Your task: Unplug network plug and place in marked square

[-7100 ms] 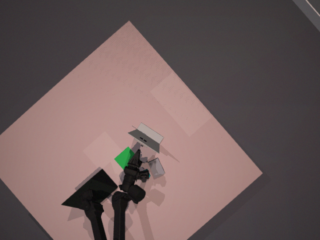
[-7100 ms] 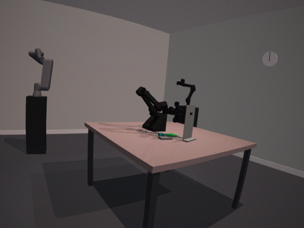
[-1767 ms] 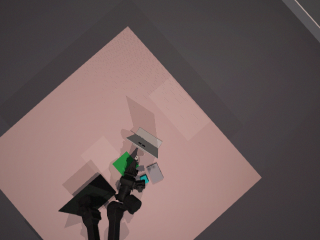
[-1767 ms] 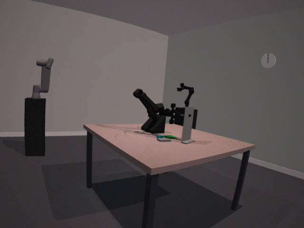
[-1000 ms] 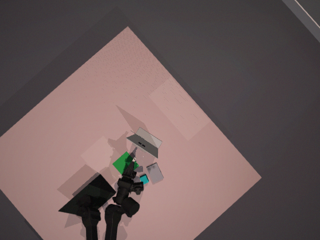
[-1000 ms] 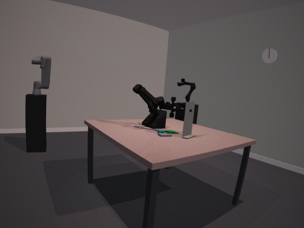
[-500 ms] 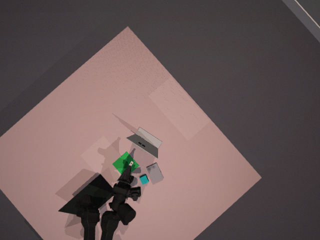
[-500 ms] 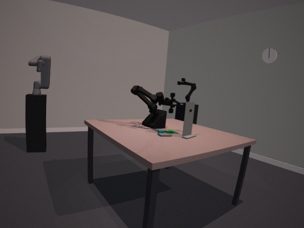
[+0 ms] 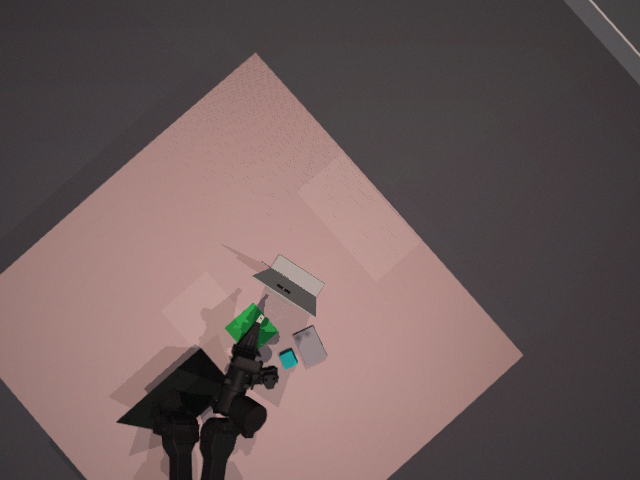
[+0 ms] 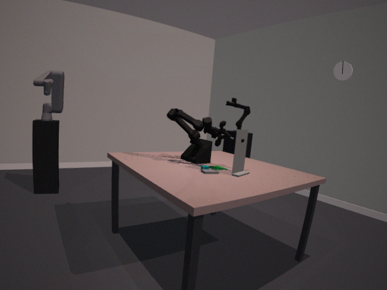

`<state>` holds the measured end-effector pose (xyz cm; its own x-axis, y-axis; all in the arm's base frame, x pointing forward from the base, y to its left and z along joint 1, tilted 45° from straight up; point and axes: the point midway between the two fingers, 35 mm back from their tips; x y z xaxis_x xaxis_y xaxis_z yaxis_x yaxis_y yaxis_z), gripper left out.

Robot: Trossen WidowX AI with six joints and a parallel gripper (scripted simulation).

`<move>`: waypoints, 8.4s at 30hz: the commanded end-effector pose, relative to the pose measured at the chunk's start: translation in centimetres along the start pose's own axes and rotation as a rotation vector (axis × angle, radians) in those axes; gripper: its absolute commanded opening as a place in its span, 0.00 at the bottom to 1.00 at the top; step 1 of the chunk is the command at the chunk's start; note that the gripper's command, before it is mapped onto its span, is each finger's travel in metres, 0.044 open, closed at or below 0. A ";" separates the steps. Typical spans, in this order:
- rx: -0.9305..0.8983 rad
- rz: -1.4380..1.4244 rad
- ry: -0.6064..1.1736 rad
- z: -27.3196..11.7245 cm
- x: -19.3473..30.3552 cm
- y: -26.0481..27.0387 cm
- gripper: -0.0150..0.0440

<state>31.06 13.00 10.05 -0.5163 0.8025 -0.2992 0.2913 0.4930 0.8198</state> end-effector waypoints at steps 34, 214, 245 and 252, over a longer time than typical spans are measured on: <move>0.464 0.423 -0.723 -0.9 -1.0 -14.5 0.25; 0.361 0.399 -1.021 -2.9 -2.9 -20.6 0.52; 0.368 0.405 -1.012 -2.9 -1.6 -19.5 0.52; 0.370 0.406 -1.010 -2.9 -1.3 -19.2 0.52</move>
<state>23.55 1.15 -4.19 0.4946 0.7424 -0.4519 0.6055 0.0787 0.7920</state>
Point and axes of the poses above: the point midway between the two fingers, 35 mm back from their tips, its own z axis out along the fingers, its own y axis across the jaws, x = y × z, and after that the axes turned 13 degrees about z, right-handed
